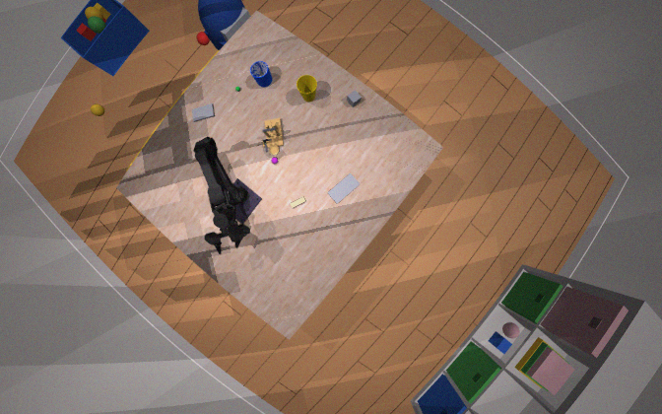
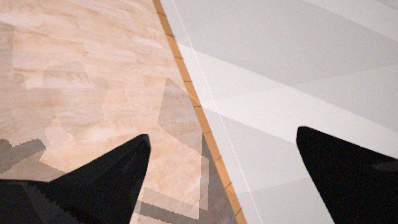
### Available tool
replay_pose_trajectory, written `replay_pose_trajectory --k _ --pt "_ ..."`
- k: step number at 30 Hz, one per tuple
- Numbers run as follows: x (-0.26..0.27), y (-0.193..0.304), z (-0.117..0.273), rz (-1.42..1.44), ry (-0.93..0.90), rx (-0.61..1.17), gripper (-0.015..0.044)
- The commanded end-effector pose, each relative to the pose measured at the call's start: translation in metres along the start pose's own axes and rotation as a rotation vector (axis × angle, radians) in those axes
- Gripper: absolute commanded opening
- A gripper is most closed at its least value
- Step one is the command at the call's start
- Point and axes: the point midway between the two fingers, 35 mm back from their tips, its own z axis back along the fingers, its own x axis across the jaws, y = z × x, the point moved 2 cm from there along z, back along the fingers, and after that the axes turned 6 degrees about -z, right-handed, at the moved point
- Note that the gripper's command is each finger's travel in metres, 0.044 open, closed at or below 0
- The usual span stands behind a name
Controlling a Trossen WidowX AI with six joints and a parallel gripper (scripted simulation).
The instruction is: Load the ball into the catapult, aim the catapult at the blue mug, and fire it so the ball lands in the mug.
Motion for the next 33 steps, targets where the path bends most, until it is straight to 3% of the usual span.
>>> replay_pose_trajectory --k 1,18,33 --pt "0.0 -0.001 0.0 0.002 -0.005 -0.003 0.0426" --pt "0.05 -0.097 0.04 0.226 -0.452 -0.246 0.044" --pt "0.107 -0.164 0.125 0.516 -0.828 -0.449 0.044"
